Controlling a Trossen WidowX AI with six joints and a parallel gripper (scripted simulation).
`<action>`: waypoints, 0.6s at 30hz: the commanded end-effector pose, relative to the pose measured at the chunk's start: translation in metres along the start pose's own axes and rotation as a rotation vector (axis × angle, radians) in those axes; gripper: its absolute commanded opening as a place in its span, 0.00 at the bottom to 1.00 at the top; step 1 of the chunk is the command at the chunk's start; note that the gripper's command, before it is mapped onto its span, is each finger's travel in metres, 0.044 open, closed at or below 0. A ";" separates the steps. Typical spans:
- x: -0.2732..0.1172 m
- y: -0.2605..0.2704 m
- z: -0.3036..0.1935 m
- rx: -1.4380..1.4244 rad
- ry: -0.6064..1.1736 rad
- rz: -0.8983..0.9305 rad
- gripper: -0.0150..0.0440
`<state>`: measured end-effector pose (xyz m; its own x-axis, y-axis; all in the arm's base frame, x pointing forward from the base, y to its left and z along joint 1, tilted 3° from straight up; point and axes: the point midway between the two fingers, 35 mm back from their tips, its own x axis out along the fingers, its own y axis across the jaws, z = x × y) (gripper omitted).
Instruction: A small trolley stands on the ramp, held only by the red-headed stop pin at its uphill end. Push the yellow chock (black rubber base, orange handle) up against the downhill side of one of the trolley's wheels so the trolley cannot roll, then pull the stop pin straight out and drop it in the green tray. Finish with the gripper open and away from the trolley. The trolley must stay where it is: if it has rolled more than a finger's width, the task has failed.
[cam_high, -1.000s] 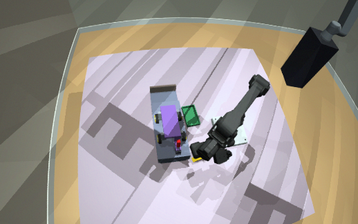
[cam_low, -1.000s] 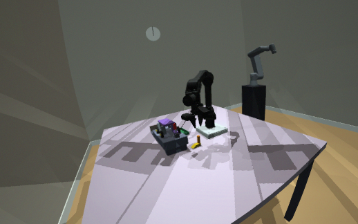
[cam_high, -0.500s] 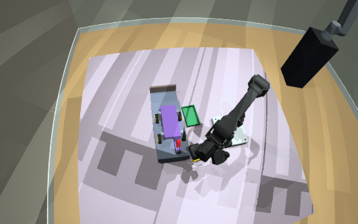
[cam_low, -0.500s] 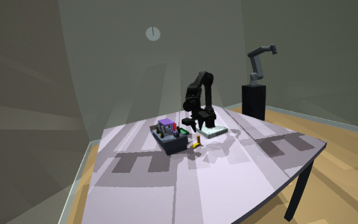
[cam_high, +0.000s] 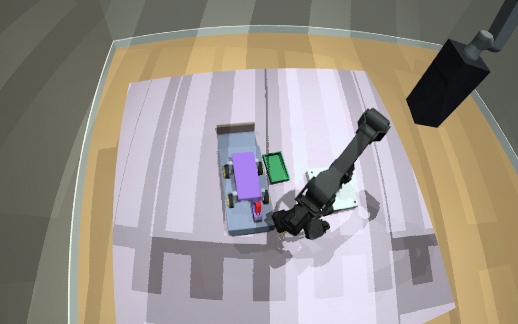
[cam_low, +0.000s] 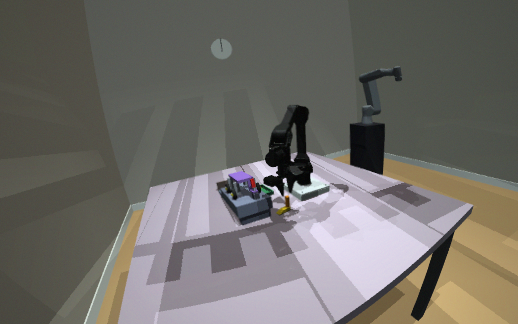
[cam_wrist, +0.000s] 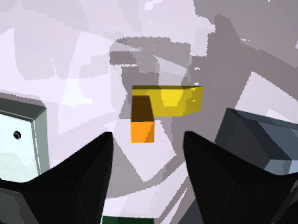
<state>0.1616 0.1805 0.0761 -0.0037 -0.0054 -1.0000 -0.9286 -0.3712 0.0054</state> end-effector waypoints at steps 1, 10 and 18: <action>0.010 0.002 -0.001 -0.003 0.008 0.011 0.58; 0.024 0.003 -0.002 -0.003 0.008 0.011 0.58; 0.026 0.003 -0.002 -0.003 0.008 0.011 0.58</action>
<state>0.1608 0.1792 0.0539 -0.0062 -0.0089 -0.9999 -0.9285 -0.3712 0.0091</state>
